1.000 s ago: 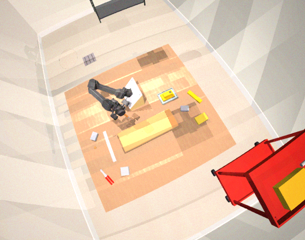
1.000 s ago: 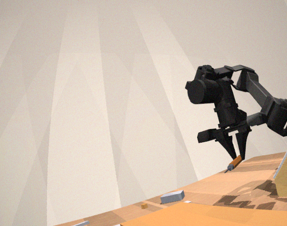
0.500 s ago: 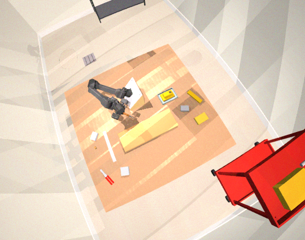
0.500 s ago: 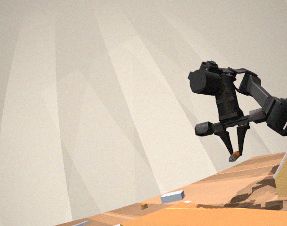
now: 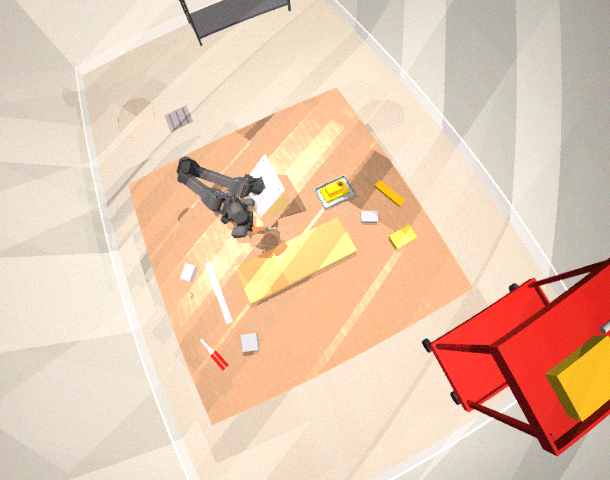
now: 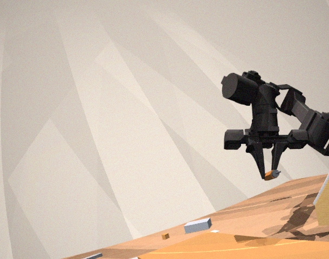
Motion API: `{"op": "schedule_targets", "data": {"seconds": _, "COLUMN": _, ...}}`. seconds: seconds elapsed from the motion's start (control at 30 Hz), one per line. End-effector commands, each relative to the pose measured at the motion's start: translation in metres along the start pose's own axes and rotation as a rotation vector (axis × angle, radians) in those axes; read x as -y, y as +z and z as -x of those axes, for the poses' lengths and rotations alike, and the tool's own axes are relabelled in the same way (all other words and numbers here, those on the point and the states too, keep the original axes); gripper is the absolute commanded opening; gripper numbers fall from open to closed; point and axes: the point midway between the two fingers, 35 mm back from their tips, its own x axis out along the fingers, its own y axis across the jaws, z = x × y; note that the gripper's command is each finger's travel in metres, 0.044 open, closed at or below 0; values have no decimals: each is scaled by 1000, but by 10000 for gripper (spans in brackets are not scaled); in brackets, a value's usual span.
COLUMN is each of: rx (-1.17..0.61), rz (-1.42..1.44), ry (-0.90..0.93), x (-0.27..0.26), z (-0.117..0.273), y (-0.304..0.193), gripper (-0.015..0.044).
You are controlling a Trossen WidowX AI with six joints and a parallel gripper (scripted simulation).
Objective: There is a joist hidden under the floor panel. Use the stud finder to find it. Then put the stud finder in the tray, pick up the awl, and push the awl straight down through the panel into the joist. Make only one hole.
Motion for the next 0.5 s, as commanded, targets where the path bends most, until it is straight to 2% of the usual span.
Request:
{"op": "schedule_targets", "data": {"seconds": 0.0, "rx": -36, "rz": 110, "ry": 51, "x": -3, "z": 1, "y": -7, "gripper": 0}}
{"op": "schedule_targets", "data": {"seconds": 0.47, "rx": -105, "rz": 489, "ry": 240, "x": -13, "z": 5, "y": -27, "gripper": 0}}
